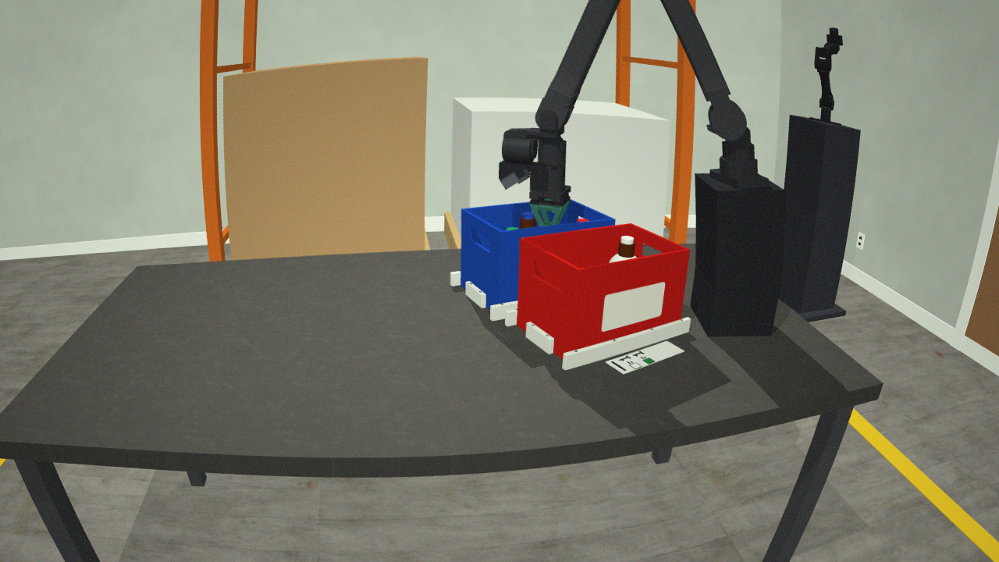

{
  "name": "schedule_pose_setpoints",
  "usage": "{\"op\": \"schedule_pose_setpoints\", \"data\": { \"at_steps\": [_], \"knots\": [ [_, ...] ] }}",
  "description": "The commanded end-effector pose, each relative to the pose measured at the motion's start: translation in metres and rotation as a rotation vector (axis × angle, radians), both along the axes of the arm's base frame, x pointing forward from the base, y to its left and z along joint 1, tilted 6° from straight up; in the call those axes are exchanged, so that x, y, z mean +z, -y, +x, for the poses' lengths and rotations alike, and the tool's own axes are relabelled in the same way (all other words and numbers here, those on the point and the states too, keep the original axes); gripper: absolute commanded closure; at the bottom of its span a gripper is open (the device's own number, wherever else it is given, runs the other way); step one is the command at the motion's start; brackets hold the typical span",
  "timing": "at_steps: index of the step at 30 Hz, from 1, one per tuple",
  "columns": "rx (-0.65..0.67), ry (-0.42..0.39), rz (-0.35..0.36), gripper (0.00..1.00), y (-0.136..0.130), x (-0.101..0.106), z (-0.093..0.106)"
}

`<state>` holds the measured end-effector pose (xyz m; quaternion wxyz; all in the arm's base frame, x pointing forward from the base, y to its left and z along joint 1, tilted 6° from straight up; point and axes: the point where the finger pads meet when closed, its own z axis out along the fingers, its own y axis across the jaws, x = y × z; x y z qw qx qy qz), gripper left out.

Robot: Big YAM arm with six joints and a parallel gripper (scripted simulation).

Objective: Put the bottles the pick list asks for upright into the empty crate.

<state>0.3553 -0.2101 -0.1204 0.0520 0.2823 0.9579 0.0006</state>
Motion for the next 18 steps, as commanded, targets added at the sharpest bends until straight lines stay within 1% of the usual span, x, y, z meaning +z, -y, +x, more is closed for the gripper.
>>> {"op": "schedule_pose_setpoints", "data": {
  "at_steps": [1, 16, 17, 18],
  "knots": [
    [0.006, 0.033, -0.019, 1.0, 0.0037, 0.0107, 0.0204],
    [0.007, 0.032, -0.018, 1.0, 0.0031, 0.0112, 0.0209],
    [0.007, 0.039, -0.022, 1.0, 0.004, 0.0185, 0.0223],
    [0.007, 0.036, -0.021, 1.0, 0.0031, 0.0195, 0.0206]
  ]
}}
